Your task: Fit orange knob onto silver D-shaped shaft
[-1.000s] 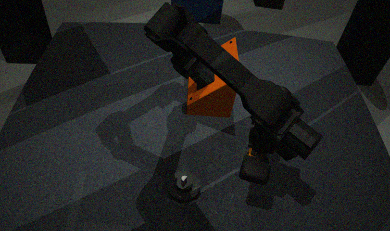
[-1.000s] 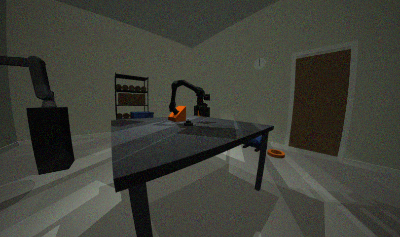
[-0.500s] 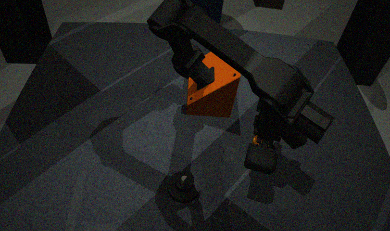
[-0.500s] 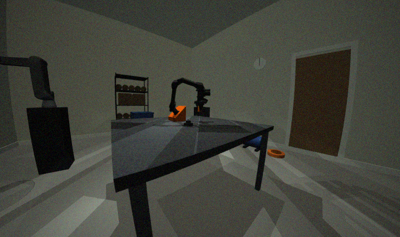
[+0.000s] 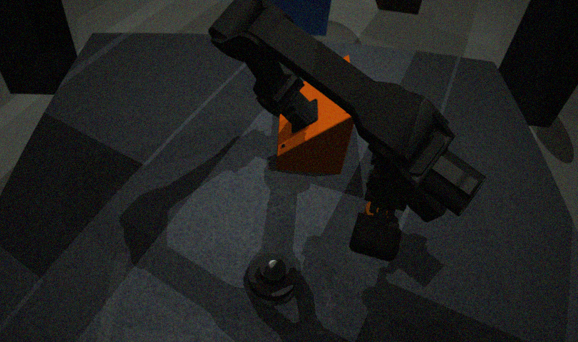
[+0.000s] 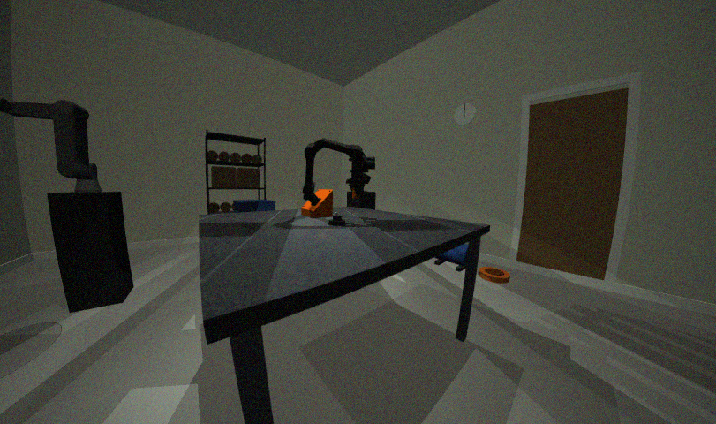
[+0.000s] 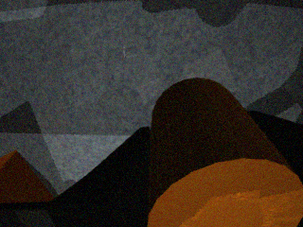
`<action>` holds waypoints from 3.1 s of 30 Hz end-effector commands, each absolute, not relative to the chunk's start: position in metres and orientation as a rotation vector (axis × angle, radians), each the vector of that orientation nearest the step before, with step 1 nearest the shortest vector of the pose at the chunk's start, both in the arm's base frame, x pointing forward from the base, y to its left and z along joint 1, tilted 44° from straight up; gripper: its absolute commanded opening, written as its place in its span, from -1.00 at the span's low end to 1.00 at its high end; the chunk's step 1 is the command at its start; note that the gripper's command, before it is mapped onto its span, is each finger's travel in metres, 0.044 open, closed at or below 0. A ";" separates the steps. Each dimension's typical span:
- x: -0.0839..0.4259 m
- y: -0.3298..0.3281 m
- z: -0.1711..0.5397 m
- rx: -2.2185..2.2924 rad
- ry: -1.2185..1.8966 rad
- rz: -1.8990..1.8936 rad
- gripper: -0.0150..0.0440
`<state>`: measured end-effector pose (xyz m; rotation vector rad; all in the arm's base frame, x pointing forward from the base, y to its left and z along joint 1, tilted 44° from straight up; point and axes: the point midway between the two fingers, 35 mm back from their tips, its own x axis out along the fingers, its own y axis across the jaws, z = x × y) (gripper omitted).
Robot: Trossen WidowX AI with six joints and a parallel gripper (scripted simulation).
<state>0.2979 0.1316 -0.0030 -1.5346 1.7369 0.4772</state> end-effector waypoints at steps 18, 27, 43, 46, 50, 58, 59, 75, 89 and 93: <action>0.320 0.075 0.028 -1.539 1.716 0.481 -0.49; 0.325 0.048 0.040 -1.542 1.718 0.477 -0.49; 0.327 0.001 0.061 -1.550 1.729 0.460 -0.49; 0.326 -0.006 0.064 -1.551 1.732 0.456 -0.49; 0.326 -0.008 0.064 -1.563 1.733 0.470 -0.49; 0.326 -0.009 0.065 -1.689 1.730 0.644 -0.49; 0.327 -0.009 0.065 -1.710 1.728 0.674 -0.49; 0.329 -0.014 0.060 -1.873 1.702 0.918 -0.49; 0.328 -0.023 0.049 -1.870 1.704 0.912 -0.49; 0.327 -0.023 0.049 -1.870 1.704 0.912 -0.49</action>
